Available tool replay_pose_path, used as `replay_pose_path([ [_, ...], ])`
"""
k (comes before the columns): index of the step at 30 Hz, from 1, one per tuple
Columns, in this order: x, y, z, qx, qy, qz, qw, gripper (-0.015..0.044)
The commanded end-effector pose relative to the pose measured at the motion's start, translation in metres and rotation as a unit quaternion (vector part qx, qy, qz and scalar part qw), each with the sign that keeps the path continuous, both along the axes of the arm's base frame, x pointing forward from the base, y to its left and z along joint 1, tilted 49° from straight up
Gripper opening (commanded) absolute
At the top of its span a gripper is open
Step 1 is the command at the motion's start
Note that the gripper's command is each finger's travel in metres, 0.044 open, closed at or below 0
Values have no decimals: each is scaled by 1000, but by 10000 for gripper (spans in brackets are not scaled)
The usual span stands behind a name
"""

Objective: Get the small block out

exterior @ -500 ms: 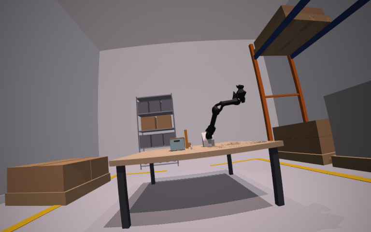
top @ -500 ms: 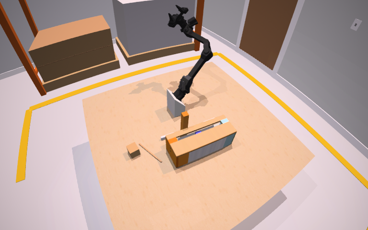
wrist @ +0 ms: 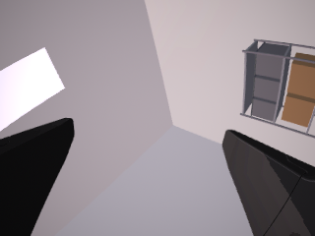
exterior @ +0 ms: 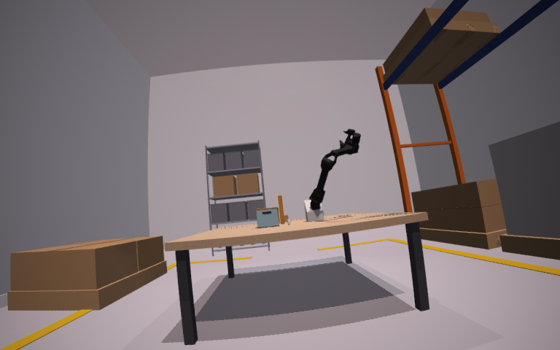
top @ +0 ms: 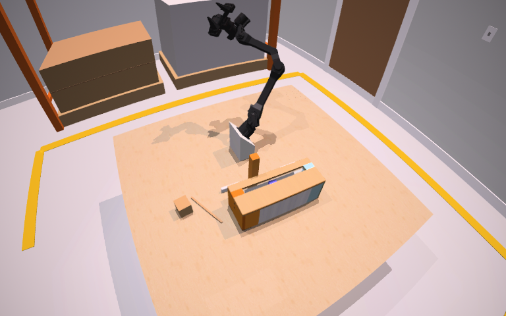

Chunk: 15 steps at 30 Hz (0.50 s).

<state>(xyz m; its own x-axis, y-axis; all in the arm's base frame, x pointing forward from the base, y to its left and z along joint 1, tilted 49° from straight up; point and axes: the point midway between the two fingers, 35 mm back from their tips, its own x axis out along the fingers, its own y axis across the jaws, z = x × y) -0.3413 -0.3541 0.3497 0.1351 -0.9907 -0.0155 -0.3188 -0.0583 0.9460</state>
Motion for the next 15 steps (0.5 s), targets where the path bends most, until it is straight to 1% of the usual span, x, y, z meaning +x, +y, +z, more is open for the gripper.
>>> replay_pose_path([
  [1, 35, -47, -31, 29, 1, 43, 999, 400],
  [6, 77, -87, -65, 64, -2, 88, 994, 400],
  [11, 140, -128, -109, 123, -26, 138, 982, 400],
  [15, 189, -148, -142, 168, -25, 183, 968, 400],
])
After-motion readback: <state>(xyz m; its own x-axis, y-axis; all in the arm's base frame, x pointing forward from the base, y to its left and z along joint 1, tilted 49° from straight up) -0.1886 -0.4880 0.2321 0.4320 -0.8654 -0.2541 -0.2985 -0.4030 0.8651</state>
